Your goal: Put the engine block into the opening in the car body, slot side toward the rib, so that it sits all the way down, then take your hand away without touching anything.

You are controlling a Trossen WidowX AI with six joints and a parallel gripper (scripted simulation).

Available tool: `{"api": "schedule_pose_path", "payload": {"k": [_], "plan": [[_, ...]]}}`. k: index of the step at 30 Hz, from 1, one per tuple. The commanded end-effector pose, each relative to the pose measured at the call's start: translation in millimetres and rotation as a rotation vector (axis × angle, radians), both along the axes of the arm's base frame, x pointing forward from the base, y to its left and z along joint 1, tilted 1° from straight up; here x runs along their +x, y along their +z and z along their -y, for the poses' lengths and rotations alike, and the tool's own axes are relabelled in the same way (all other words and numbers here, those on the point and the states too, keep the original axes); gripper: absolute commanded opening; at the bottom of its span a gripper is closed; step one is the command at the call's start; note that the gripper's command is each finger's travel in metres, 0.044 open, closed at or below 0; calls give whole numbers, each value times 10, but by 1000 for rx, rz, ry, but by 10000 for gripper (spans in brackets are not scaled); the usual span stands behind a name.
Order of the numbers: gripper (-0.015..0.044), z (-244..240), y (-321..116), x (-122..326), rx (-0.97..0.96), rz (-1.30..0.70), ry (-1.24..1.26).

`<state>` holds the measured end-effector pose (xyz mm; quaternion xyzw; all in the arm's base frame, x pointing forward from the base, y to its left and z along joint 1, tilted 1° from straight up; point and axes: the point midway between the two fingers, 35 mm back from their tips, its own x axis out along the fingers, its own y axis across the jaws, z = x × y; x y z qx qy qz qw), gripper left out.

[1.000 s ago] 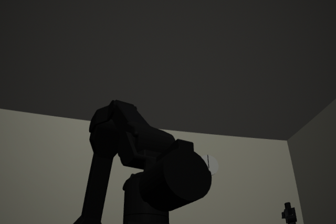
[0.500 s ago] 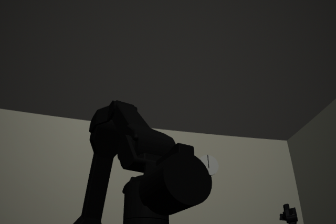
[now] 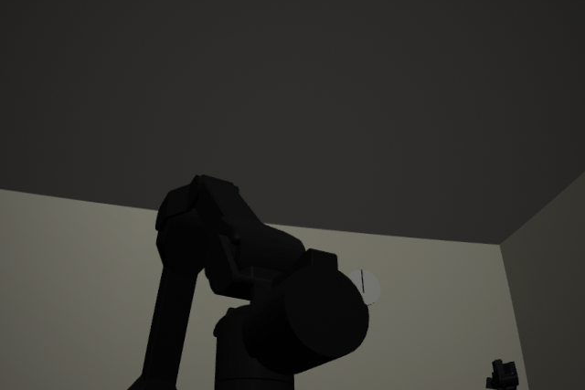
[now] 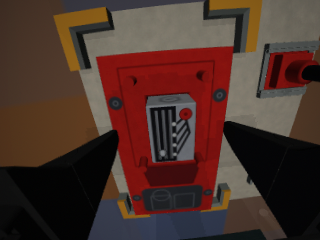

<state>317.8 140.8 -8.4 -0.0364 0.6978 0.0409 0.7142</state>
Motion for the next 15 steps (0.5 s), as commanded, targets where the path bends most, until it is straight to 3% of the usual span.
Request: {"api": "schedule_pose_path", "payload": {"k": [1,15], "plan": [[440,1,2,1,-1,1,0],[440,-2,116,1,3,-1,3]]}}
